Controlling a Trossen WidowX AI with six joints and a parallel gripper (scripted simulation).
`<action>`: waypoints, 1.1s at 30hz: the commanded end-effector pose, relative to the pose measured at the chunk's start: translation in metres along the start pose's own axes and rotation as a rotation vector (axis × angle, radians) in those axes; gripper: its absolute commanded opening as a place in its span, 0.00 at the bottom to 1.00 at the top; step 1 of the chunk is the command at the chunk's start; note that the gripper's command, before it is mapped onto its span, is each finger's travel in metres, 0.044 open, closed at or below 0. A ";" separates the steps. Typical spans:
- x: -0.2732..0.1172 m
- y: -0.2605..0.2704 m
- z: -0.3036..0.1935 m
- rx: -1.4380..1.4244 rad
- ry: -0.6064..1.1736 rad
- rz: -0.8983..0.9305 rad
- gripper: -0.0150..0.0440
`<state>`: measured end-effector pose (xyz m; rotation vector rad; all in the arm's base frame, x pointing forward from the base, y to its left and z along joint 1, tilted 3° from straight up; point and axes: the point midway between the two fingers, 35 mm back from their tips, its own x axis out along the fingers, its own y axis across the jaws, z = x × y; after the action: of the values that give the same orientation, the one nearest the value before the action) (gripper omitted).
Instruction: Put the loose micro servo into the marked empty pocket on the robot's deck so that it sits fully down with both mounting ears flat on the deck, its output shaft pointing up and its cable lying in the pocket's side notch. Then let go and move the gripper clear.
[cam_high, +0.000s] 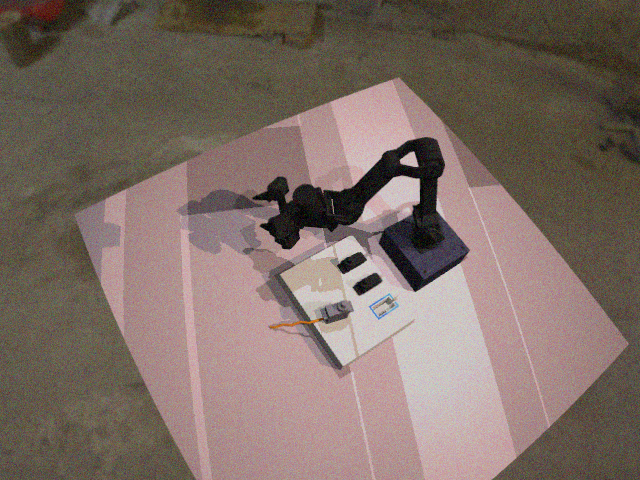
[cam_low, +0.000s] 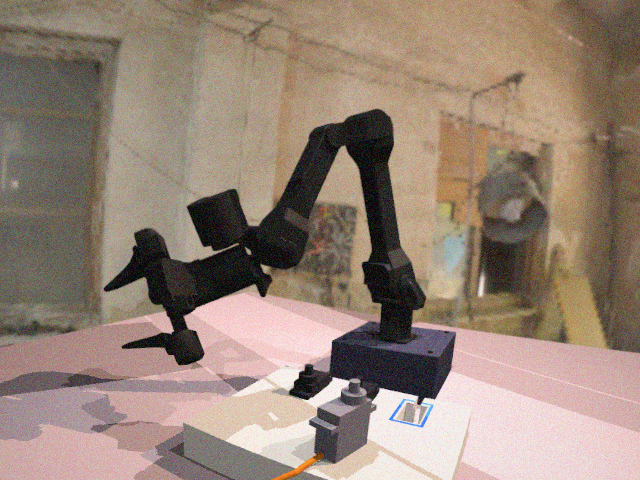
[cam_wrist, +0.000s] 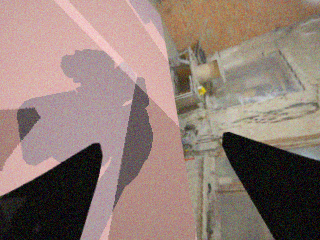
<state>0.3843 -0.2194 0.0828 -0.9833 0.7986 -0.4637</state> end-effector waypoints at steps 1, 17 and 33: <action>0.000 0.000 0.001 -0.005 -0.001 0.003 0.98; -0.008 0.041 0.049 -0.427 -0.093 0.220 1.00; -0.038 0.082 0.091 -0.900 -0.257 0.429 1.00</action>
<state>0.4268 -0.1178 0.0539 -1.5301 0.9745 0.3278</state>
